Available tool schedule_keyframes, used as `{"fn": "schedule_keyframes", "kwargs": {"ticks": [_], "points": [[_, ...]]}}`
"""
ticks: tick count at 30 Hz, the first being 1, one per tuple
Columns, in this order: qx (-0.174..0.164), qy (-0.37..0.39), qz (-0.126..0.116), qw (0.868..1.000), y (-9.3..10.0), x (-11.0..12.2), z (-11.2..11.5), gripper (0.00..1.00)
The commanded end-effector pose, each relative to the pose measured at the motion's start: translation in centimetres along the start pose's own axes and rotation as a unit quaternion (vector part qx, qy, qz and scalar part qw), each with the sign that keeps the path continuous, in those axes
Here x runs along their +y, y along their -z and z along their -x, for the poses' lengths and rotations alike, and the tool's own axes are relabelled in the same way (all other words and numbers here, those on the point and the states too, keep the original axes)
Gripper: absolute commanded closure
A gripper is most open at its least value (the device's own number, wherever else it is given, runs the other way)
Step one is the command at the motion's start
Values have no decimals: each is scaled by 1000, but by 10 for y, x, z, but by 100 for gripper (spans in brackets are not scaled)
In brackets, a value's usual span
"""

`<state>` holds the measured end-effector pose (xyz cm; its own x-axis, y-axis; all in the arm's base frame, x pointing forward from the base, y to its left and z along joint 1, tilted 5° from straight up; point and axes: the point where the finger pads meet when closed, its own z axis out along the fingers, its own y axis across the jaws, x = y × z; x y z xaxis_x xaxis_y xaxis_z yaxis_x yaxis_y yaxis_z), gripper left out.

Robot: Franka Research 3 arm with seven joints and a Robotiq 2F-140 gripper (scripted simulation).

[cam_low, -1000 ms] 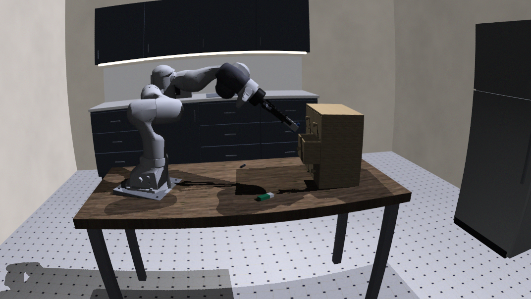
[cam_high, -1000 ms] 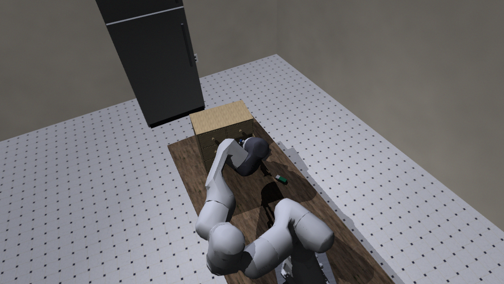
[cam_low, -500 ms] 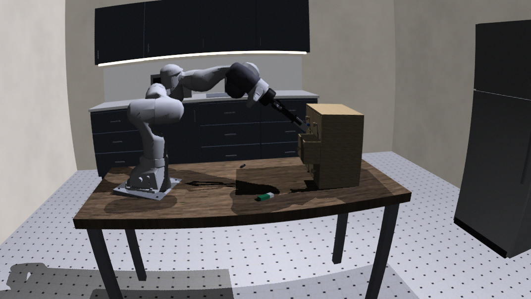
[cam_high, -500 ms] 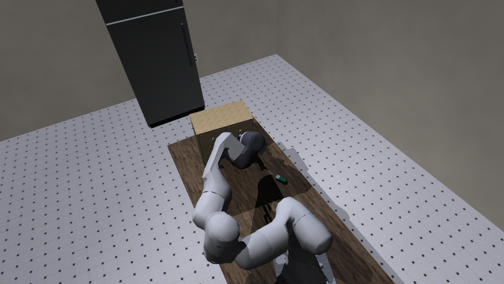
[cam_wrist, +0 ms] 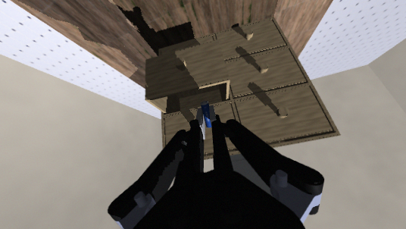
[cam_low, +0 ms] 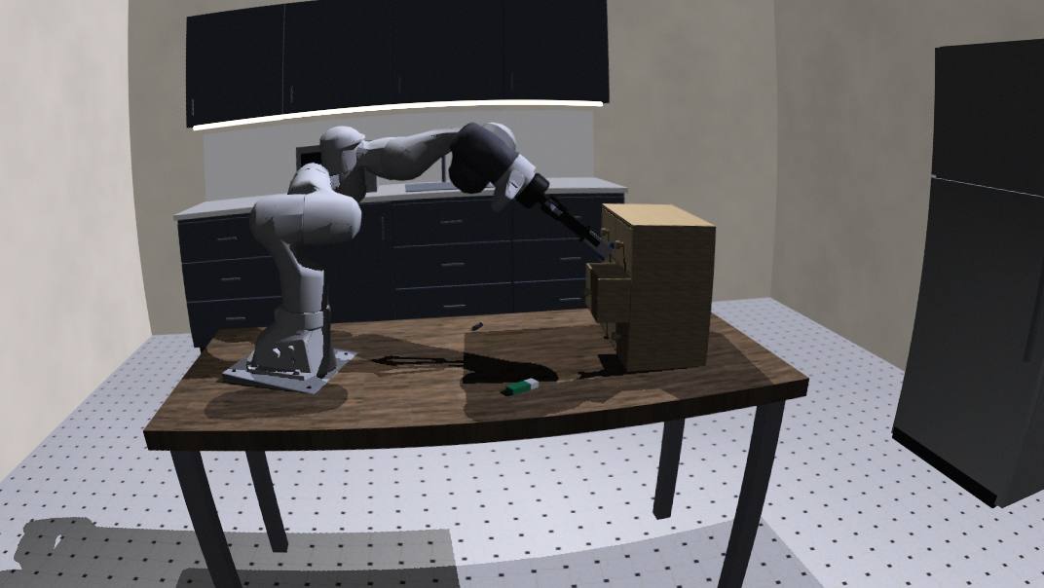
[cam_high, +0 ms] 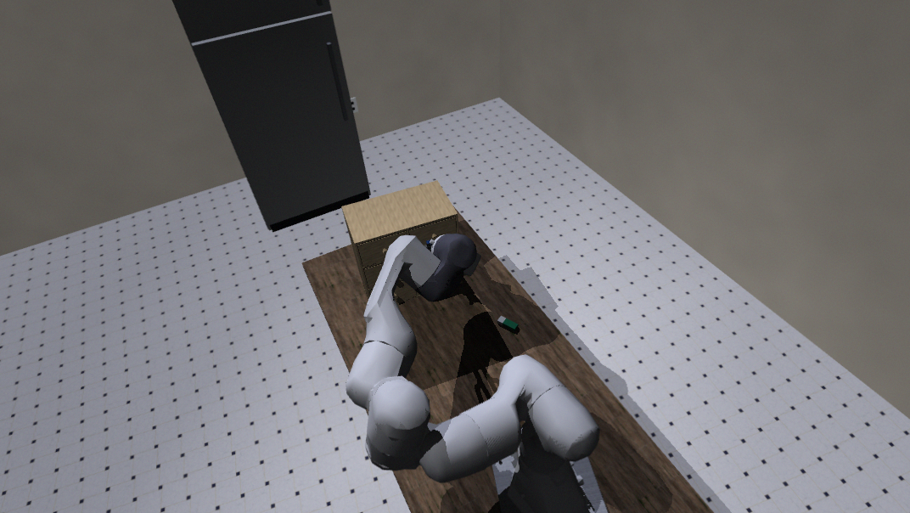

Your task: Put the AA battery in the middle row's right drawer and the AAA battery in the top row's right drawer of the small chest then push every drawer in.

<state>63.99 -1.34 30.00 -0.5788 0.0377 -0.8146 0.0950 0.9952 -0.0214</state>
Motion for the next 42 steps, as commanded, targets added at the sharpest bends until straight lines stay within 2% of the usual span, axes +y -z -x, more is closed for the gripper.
{"fn": "schedule_keyframes", "kwargs": {"ticks": [1,22,34,35,42], "points": [[0,-1,2,1000,-1,1,0,94],[0,-1,2,1000,-1,1,0,94],[0,-1,2,1000,-1,1,0,83],[0,-1,2,1000,-1,1,0,0],[0,-1,2,1000,-1,1,0,0]]}}
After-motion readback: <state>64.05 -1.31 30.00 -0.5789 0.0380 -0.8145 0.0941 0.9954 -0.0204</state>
